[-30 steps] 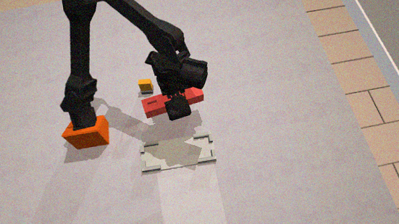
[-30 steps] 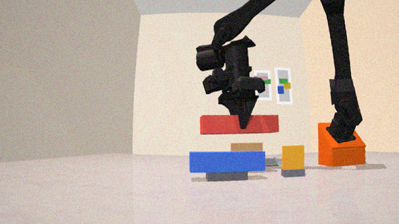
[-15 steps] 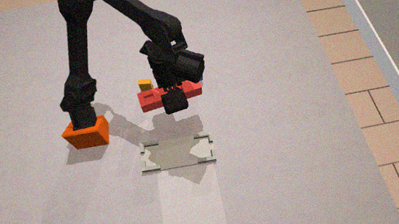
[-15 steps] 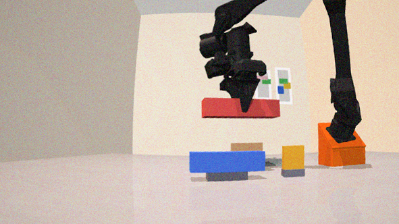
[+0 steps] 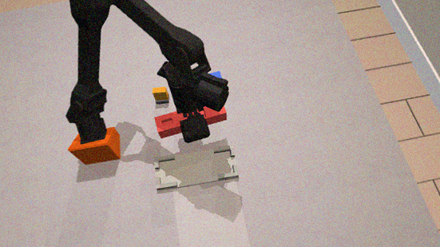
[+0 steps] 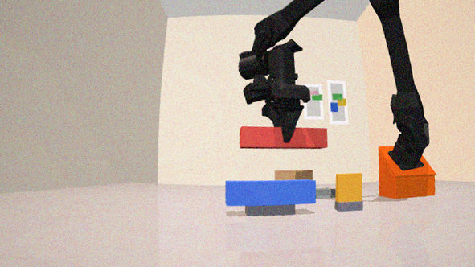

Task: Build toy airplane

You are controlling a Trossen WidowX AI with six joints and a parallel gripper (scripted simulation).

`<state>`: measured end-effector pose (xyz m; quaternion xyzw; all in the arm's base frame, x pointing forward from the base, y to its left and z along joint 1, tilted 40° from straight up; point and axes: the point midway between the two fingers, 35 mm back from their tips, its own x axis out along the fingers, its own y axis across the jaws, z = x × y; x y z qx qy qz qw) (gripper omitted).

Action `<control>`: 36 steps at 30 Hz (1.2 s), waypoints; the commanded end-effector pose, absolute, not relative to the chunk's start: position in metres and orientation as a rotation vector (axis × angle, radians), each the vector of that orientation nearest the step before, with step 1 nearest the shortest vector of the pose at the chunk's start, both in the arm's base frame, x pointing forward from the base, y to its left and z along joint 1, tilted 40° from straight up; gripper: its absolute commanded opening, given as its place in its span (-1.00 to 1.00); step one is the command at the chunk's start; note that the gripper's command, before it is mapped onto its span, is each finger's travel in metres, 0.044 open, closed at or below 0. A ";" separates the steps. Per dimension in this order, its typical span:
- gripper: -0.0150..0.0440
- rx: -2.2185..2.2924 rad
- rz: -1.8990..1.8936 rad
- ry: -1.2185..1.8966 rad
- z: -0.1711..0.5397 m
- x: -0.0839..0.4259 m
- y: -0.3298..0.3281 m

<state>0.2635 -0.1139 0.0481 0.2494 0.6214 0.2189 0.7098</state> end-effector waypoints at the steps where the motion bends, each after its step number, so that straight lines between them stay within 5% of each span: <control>1: -0.49 0.572 0.475 1.392 0.033 0.260 -0.120; 31: -0.49 0.667 0.395 1.426 -0.049 0.237 -0.149; 36: -0.05 0.667 0.395 1.426 -0.049 0.238 -0.149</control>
